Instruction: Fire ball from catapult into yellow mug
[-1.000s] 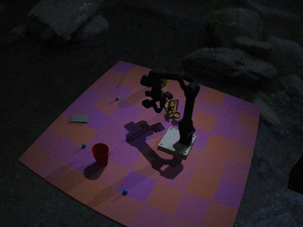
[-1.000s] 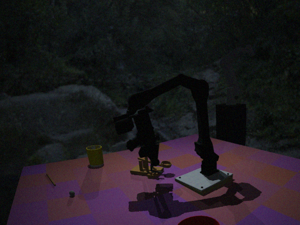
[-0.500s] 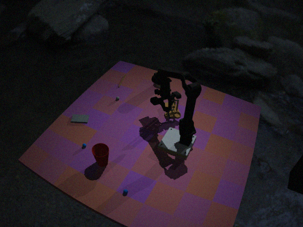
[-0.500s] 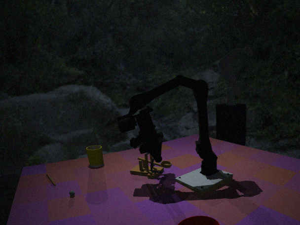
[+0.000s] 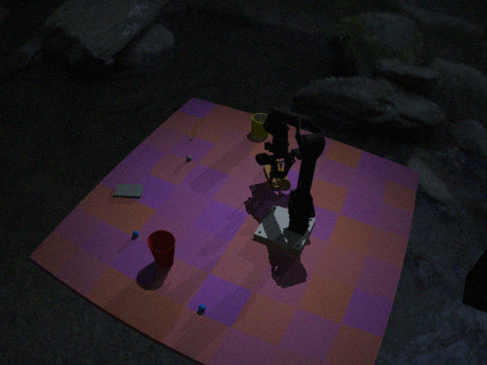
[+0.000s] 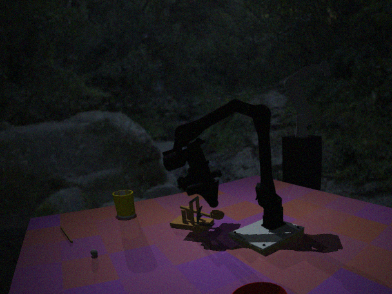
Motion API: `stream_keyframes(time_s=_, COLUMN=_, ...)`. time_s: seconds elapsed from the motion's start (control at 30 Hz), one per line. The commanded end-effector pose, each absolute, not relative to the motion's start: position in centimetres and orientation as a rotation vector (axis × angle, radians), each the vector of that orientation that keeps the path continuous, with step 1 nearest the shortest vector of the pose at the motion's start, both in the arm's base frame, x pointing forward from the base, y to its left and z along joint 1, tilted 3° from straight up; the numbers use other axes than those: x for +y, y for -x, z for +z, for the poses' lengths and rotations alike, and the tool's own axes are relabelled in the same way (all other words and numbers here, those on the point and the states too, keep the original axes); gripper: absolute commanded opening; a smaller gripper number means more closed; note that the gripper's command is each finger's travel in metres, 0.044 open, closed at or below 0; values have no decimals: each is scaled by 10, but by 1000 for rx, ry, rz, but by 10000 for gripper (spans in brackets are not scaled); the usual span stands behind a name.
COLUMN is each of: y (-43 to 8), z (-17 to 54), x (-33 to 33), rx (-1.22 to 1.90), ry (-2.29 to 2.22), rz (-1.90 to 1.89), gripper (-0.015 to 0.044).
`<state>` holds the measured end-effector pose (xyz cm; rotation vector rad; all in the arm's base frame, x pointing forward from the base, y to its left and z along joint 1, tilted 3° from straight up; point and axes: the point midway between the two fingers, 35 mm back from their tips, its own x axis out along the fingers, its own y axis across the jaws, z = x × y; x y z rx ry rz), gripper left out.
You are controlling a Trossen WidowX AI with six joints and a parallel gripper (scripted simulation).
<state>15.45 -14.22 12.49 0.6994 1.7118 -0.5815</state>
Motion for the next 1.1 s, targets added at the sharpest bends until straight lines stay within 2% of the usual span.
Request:
stream_keyframes(time_s=0.0, y=-141, z=124, x=-150, rx=1718, ry=-756, rz=-596, gripper=0)
stream_keyframes(time_s=1.03, y=-137, z=99, x=-155, rx=1716, ry=-775, rz=-609, gripper=0)
stream_keyframes(time_s=1.07, y=-137, z=99, x=-155, rx=1716, ry=-775, rz=-609, gripper=26)
